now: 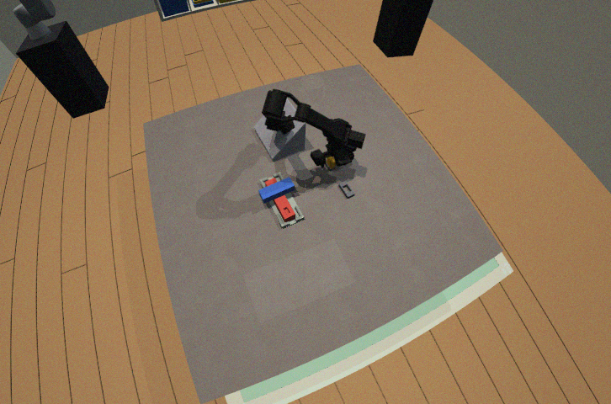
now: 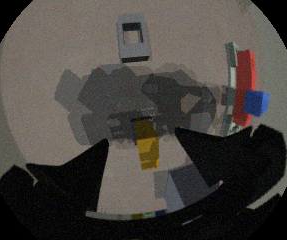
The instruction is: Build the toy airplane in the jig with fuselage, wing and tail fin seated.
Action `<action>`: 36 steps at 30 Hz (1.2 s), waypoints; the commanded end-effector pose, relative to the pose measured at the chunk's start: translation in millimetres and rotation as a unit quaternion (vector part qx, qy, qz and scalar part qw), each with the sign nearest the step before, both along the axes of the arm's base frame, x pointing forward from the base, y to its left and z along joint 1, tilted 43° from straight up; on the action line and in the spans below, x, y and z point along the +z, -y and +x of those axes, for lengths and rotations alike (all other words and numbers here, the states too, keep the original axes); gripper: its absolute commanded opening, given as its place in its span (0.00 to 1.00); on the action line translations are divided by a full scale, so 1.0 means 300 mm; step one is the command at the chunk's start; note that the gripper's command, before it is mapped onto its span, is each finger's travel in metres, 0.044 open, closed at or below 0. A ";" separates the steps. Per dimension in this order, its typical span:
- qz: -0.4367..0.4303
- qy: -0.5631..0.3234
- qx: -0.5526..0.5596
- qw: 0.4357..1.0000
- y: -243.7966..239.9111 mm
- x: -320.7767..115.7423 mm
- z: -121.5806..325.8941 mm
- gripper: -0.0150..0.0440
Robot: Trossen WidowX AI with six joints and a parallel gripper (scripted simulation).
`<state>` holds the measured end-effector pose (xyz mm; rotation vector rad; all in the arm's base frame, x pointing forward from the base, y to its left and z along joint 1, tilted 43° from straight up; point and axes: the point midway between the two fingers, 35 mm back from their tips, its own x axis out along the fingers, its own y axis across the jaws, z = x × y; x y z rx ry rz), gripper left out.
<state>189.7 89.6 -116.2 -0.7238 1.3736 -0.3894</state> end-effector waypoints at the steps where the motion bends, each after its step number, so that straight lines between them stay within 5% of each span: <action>1: -0.006 -0.004 0.001 1.000 0.021 -0.008 -0.005 0.96; 14: -0.006 -0.004 0.001 1.000 0.021 -0.008 -0.005 0.38; 23: -0.006 -0.004 0.001 1.000 0.021 -0.008 -0.005 0.25; 36: 0.019 0.012 0.010 1.000 -0.065 0.032 0.009 0.25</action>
